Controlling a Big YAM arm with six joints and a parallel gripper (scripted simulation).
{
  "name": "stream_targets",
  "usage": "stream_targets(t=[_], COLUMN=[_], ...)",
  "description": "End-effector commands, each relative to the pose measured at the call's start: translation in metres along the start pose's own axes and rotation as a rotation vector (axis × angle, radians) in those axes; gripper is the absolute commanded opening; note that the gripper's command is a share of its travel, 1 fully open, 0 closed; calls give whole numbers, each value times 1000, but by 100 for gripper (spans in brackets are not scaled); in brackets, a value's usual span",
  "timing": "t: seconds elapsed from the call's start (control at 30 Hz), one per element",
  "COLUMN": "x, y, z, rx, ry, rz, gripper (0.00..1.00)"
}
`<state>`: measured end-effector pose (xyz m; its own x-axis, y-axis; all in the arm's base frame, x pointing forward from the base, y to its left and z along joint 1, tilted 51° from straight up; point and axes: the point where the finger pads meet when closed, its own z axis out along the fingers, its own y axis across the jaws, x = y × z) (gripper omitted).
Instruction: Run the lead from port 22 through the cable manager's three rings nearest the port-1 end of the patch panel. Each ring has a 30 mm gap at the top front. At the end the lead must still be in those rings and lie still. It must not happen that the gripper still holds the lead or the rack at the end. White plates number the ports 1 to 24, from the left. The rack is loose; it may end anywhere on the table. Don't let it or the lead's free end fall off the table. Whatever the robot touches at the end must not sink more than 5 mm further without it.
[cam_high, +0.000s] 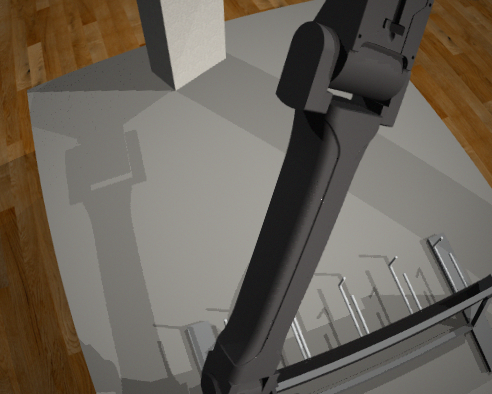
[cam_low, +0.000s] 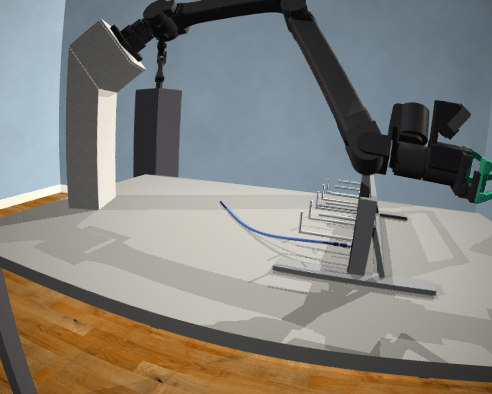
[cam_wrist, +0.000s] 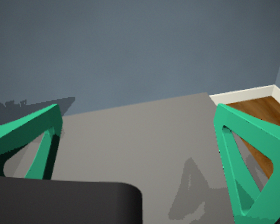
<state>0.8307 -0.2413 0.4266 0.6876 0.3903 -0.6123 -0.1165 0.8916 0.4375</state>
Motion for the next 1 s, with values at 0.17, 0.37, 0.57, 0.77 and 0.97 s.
stream_targets(t=[0.17, 0.37, 0.57, 0.77, 0.97], x=[-10, -10, -28, -27, -37], y=[1, 1, 8, 33, 61], z=[4, 4, 13, 15, 17], rx=[-4, -4, -19, -21, -9], ry=[-13, -13, -45, -14, 44], rz=[-3, -3, -7, -12, -47], gripper=[100, 100, 100, 100, 100])
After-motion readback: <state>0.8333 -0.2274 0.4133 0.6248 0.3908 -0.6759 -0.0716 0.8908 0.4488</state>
